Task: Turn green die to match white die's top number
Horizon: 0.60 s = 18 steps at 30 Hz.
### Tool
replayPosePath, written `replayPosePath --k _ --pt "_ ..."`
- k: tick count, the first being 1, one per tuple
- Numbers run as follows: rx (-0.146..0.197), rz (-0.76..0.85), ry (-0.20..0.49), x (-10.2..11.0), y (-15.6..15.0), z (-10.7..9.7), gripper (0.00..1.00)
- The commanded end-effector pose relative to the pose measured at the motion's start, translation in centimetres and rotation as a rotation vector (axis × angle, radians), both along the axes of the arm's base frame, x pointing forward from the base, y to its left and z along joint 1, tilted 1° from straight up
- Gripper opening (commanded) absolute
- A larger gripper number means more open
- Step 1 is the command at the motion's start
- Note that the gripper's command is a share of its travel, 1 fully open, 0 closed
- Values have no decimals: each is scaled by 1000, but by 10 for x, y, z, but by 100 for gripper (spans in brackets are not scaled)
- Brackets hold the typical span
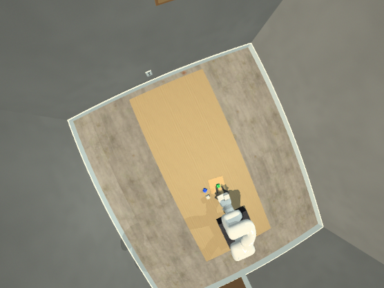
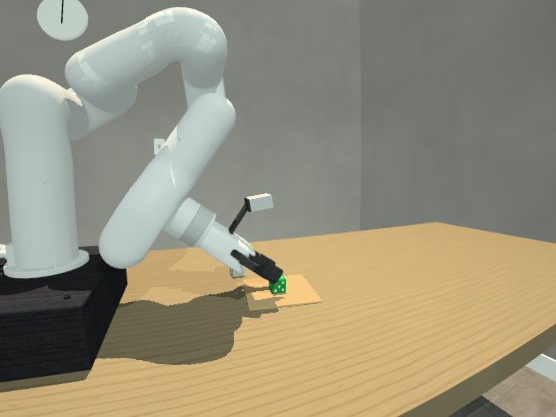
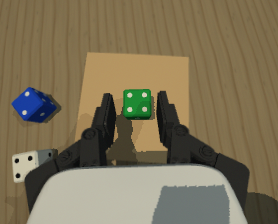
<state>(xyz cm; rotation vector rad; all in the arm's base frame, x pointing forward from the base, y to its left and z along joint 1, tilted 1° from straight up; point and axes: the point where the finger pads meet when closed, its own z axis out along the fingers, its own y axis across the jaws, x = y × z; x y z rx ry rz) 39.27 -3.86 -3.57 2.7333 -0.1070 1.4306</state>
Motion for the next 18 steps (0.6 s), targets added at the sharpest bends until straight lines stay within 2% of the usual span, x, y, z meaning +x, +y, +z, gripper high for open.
replayPosePath --k 1,10,18 --pt "0 0 -2 -9 1 7 47" --pt "0 0 -2 -11 1 11 47" --pt "0 0 -2 -12 1 31 47"
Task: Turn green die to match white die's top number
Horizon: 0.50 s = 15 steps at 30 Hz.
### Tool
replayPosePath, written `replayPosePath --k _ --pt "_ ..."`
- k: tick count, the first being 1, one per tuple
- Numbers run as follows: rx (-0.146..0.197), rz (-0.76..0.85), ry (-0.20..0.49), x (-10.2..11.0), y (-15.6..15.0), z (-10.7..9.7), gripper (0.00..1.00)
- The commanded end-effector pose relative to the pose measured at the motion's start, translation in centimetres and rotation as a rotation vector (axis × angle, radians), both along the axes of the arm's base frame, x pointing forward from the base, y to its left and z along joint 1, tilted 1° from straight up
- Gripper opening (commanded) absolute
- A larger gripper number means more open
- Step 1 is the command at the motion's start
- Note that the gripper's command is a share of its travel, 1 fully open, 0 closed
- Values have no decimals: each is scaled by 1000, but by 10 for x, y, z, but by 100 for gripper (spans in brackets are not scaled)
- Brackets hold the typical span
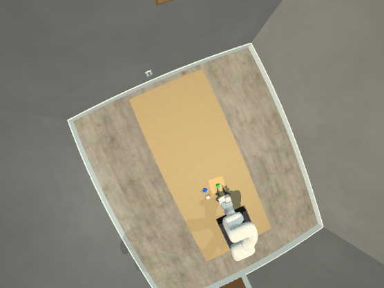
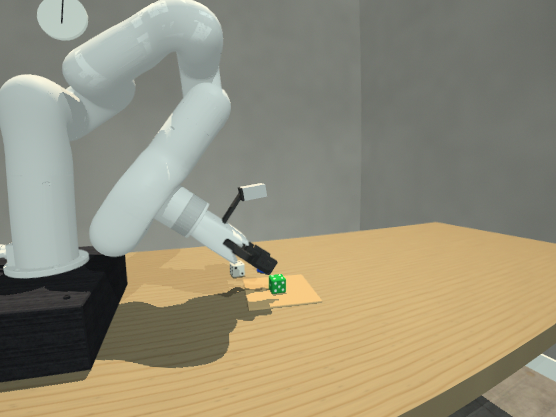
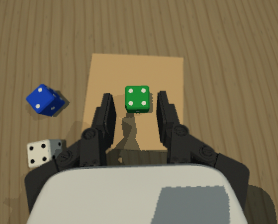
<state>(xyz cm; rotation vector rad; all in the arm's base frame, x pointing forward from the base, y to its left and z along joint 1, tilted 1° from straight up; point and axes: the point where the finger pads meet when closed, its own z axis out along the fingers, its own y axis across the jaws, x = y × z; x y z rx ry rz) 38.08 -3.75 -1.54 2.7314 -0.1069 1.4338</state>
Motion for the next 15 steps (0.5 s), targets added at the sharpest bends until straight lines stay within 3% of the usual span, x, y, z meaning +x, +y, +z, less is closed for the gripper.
replayPosePath --k 1,8,15 --pt "0 0 0 0 0 15 47" --pt "0 0 0 -1 0 42 47" --pt "0 0 0 -1 0 48 47"
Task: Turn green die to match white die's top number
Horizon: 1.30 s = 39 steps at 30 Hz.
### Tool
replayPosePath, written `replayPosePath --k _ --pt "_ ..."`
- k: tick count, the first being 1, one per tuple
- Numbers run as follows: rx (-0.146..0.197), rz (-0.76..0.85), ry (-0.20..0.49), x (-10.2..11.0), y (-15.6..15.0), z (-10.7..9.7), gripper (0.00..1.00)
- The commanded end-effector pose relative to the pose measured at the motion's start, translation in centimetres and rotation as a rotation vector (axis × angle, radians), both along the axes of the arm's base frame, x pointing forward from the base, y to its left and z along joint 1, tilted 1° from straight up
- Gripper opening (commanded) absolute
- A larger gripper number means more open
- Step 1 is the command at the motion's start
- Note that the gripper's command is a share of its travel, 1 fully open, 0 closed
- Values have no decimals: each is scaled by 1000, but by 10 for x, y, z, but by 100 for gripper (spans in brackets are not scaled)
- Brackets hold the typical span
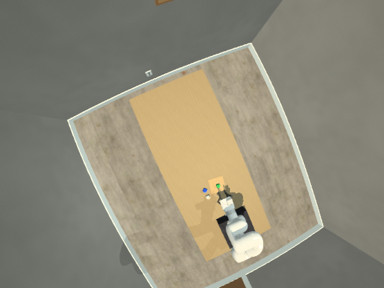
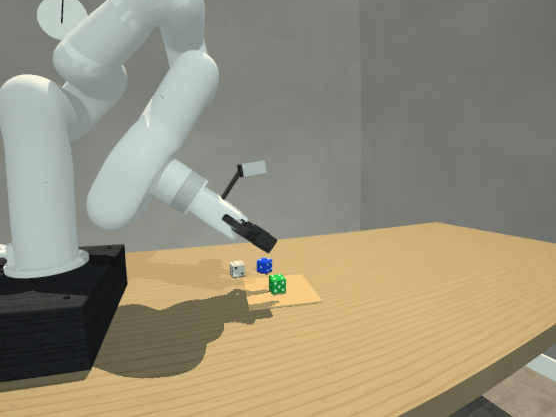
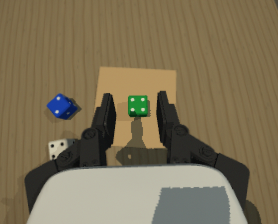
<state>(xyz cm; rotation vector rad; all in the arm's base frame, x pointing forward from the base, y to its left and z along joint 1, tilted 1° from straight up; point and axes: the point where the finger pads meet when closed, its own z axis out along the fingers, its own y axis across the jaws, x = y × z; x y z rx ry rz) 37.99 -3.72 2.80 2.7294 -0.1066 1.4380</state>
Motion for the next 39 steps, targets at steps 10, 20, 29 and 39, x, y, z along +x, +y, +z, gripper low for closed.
replayPosePath --k 10,20,29,39 --pt "4 -1 48 4 -1 5 47" --pt "30 -10 218 12 -2 8 47" --pt "54 -15 403 20 -2 13 47" --pt "67 -13 563 28 -2 16 47"
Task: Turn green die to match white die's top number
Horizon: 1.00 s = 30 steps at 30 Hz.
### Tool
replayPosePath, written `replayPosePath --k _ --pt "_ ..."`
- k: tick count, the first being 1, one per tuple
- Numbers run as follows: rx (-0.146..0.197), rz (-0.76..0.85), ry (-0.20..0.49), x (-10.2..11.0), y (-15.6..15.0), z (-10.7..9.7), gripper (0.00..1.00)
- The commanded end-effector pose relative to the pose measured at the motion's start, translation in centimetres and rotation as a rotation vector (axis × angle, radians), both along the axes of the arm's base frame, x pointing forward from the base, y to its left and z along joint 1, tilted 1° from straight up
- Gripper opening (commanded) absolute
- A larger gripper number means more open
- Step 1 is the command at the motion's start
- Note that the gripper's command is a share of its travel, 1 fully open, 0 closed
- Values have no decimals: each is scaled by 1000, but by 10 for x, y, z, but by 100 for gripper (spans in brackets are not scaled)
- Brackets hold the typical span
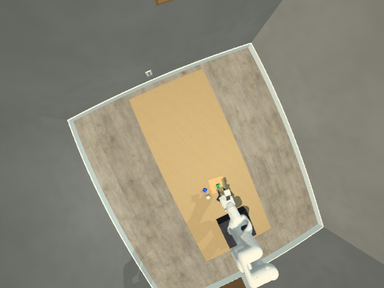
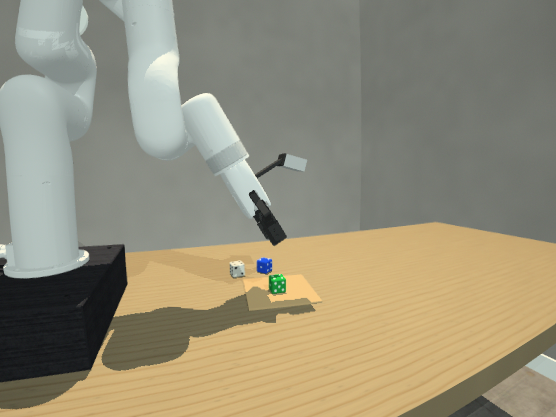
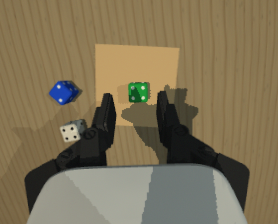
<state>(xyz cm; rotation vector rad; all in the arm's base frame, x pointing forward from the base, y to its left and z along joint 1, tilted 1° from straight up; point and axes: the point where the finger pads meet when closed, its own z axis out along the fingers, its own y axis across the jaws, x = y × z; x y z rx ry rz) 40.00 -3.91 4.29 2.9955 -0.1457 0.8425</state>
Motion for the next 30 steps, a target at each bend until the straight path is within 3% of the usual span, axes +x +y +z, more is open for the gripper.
replayPosePath --k 1,11,13,19,26,27,30 --pt "17 2 170 10 0 1 47" --pt "35 4 365 19 0 6 47" --pt "35 4 365 19 0 6 47" --pt "47 9 504 26 2 9 47" --pt "50 10 539 27 2 10 47" --pt "50 10 539 27 2 10 100" --pt "50 10 539 27 2 10 100"
